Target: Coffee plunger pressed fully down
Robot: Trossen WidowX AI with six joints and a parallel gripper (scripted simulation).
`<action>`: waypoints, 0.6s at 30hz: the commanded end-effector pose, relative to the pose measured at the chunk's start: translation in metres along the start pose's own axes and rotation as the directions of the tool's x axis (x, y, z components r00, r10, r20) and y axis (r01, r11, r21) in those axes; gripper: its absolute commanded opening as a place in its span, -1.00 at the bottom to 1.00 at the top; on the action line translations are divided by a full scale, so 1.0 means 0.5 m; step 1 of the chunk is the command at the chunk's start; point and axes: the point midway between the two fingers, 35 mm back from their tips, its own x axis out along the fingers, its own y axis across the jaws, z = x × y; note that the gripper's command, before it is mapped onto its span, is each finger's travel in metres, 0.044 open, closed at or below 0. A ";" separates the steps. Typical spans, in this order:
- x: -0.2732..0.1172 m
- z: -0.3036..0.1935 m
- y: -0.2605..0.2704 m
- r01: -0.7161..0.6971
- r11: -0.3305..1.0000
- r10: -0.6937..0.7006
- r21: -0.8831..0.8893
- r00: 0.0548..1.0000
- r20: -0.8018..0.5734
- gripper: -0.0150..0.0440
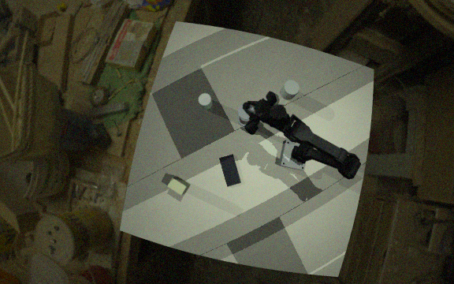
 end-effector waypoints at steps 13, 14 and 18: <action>0.041 -0.082 0.000 -0.003 1.000 0.002 -0.007 0.998 -0.062 -0.07; 0.043 -0.084 0.000 -0.003 1.000 0.002 -0.007 0.998 -0.062 -0.07; 0.053 -0.093 -0.001 -0.003 1.000 0.002 -0.007 0.998 -0.062 -0.07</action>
